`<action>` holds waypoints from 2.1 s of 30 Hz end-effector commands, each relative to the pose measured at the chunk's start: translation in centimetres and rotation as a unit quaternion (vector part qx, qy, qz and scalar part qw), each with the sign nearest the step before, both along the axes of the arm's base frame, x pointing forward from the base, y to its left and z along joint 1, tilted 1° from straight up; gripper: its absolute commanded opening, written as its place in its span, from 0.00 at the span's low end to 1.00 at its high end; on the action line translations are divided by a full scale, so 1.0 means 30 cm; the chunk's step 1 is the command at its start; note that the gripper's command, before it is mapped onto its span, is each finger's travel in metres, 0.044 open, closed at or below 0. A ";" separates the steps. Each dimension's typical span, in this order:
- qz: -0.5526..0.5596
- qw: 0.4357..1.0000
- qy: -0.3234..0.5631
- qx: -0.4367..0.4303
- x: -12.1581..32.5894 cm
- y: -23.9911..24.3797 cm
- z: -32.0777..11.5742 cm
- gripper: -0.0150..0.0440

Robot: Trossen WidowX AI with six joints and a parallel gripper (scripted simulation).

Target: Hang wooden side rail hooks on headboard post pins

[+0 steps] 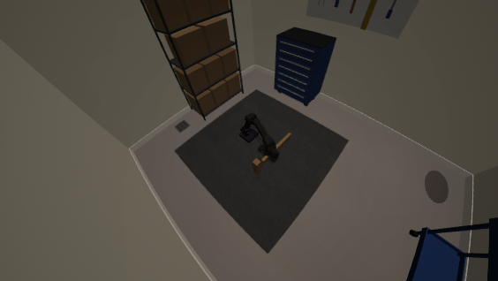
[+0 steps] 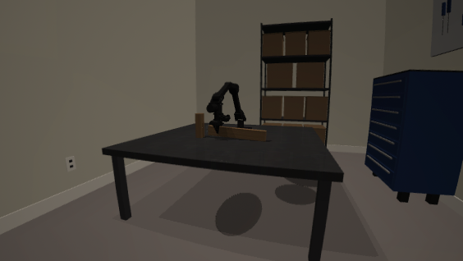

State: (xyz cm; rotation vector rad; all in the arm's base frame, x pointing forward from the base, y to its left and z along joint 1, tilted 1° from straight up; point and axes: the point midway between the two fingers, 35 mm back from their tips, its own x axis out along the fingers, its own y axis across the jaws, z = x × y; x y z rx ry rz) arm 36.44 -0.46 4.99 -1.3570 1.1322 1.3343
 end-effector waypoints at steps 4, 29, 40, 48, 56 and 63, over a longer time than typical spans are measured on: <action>0.000 1.000 -0.009 0.003 0.009 0.003 0.025 0.25; 0.000 1.000 -0.009 0.003 0.008 0.003 0.039 0.25; 0.000 1.000 -0.009 0.003 0.008 0.003 0.045 0.25; 0.000 1.000 -0.009 0.003 0.011 0.001 0.044 0.25; 0.000 1.000 -0.009 0.003 0.014 -0.001 0.041 0.25; 0.000 1.000 -0.009 0.003 0.017 -0.003 0.039 0.25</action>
